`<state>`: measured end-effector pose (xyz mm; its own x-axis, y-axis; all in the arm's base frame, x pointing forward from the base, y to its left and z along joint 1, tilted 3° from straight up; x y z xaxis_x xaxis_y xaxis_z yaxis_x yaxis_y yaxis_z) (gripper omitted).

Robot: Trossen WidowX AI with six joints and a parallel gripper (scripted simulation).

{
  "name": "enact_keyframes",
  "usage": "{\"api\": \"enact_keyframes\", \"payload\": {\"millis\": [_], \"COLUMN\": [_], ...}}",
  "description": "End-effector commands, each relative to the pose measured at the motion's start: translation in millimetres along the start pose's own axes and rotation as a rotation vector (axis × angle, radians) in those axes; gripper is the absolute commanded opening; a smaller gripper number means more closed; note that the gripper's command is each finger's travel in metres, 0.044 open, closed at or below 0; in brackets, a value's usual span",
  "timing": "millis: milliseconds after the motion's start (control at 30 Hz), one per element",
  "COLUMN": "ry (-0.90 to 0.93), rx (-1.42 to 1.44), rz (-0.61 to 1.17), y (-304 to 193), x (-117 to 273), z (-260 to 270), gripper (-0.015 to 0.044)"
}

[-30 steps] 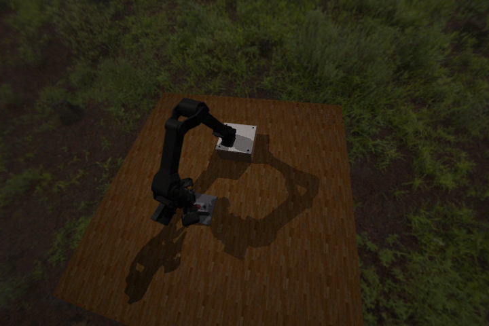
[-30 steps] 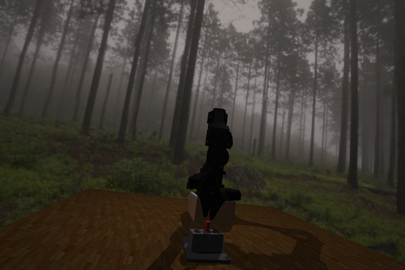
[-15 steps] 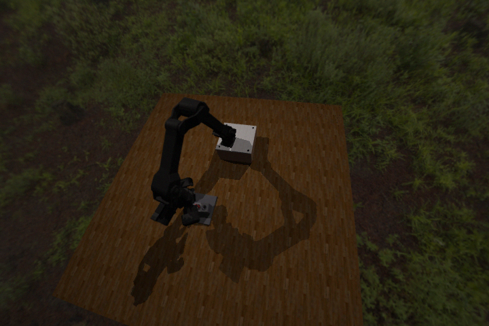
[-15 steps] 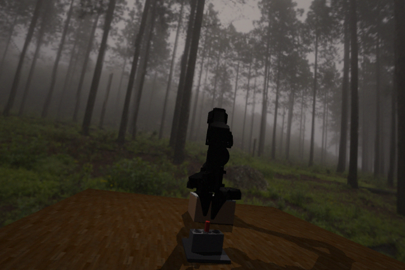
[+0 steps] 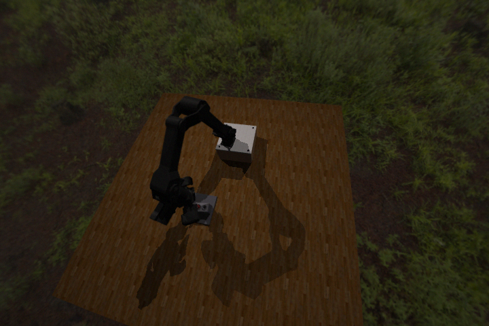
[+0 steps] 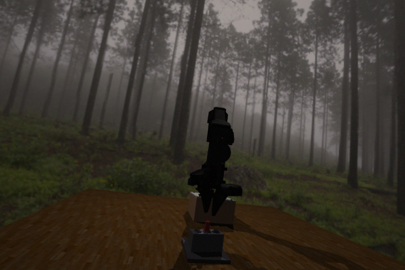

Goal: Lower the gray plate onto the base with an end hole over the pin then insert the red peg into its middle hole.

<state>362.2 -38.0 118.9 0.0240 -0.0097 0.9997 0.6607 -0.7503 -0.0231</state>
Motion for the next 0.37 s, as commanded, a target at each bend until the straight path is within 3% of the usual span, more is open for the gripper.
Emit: {"api": "enact_keyframes", "payload": {"millis": [0, 333], "ry": [-0.002, -0.001], "rx": [-0.003, -0.003], "rz": [-0.004, -0.004], "y": [-0.3, -2.1], "x": [3.2, 9.6], "z": [0.2, 0.4], "gripper": [0.015, 0.015]}}
Point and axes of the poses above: the point midway between the two fingers, 35 mm back from their tips, its own x axis back along the fingers, its own z axis across the jaws, y = z × x, the point moved 9 cm from there along x, back along the fingers, and after that the axes turned 7 degrees about x, right-handed, at the moved point
